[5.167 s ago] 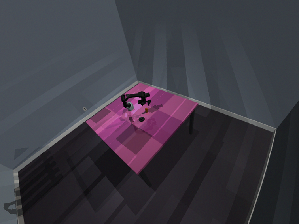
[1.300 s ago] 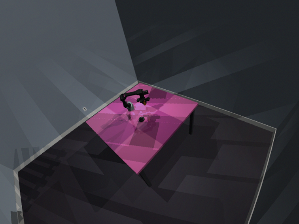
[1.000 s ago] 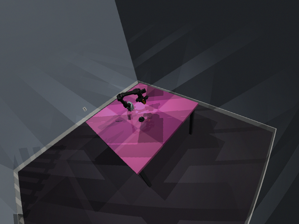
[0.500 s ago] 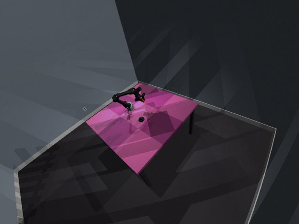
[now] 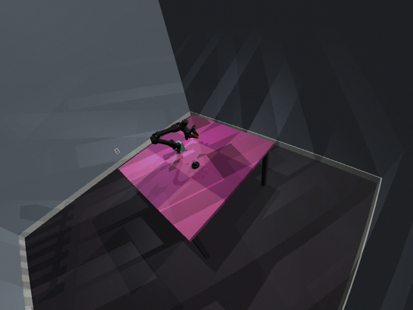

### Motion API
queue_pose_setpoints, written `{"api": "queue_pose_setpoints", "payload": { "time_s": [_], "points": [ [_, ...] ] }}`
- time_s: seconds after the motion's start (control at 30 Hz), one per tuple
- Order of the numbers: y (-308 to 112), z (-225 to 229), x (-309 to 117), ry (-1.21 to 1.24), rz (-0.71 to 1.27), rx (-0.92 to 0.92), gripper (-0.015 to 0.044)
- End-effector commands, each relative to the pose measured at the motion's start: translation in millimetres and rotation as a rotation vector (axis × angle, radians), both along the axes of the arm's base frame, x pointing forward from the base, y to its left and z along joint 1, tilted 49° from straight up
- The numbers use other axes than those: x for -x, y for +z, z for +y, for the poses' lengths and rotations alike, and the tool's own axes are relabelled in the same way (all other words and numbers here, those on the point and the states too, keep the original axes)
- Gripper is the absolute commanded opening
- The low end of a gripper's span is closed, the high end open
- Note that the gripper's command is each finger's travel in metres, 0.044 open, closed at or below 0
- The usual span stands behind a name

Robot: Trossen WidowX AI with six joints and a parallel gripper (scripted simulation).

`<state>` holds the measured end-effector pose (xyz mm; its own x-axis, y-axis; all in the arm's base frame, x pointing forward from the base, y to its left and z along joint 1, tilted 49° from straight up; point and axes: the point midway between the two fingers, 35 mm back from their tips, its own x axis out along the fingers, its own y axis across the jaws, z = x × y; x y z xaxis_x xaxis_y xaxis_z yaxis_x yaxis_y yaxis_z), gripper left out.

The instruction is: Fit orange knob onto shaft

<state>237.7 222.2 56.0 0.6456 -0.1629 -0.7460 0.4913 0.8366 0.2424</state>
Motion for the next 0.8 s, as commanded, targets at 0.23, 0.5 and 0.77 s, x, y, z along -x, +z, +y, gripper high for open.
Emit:
{"api": "queue_pose_setpoints", "payload": {
  "time_s": [0.23, 0.5, 0.77],
  "points": [
    [9.4, 5.5, 5.0, 0.061, -0.059, -0.057, 0.0],
    [8.4, 3.5, 5.9, 0.108, -0.097, -0.1, 0.0],
    [5.6, 1.5, 6.4, 0.113, -0.1, -0.099, 0.0]
  ]
}}
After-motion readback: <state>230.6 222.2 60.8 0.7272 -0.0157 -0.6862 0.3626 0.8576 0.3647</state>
